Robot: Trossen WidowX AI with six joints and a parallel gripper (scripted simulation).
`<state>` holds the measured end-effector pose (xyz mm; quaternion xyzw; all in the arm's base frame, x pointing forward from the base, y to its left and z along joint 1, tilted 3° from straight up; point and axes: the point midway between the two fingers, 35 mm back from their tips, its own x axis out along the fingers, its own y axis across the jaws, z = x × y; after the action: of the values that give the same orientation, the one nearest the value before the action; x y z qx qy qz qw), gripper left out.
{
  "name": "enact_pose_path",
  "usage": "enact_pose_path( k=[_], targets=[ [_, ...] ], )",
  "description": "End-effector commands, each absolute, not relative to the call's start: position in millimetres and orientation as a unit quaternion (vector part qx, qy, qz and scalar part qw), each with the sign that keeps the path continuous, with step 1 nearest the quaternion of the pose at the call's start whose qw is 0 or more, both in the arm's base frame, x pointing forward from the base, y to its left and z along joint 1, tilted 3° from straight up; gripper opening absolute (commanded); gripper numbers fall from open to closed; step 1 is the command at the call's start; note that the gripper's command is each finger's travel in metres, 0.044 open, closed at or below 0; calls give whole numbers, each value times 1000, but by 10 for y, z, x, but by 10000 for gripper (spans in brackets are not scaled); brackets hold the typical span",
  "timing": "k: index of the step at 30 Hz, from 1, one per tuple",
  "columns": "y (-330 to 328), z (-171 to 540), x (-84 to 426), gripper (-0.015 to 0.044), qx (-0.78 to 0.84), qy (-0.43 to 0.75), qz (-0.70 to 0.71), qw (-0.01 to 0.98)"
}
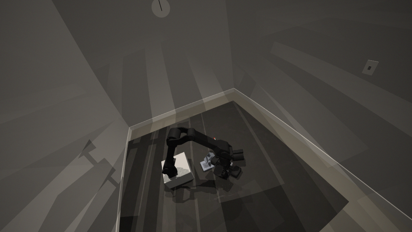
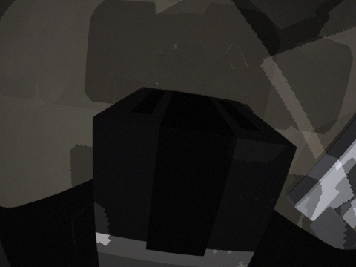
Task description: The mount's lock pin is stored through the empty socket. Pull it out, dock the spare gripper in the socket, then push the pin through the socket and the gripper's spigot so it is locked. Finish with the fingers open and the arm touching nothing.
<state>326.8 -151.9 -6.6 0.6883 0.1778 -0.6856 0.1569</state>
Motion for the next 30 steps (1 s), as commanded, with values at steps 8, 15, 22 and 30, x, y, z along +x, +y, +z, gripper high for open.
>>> enact_pose_path(
  k=[8, 15, 22, 30],
  targets=[
    [-1526, -27, 3262, 0, 704, 103, -697, 88],
    [-1520, -157, 3255, 0, 706, 86, -699, 72],
    [-1507, -351, 3236, 0, 708, 61, -702, 47],
    [-1508, -465, 3245, 0, 708, 61, -702, 47]
  ],
)
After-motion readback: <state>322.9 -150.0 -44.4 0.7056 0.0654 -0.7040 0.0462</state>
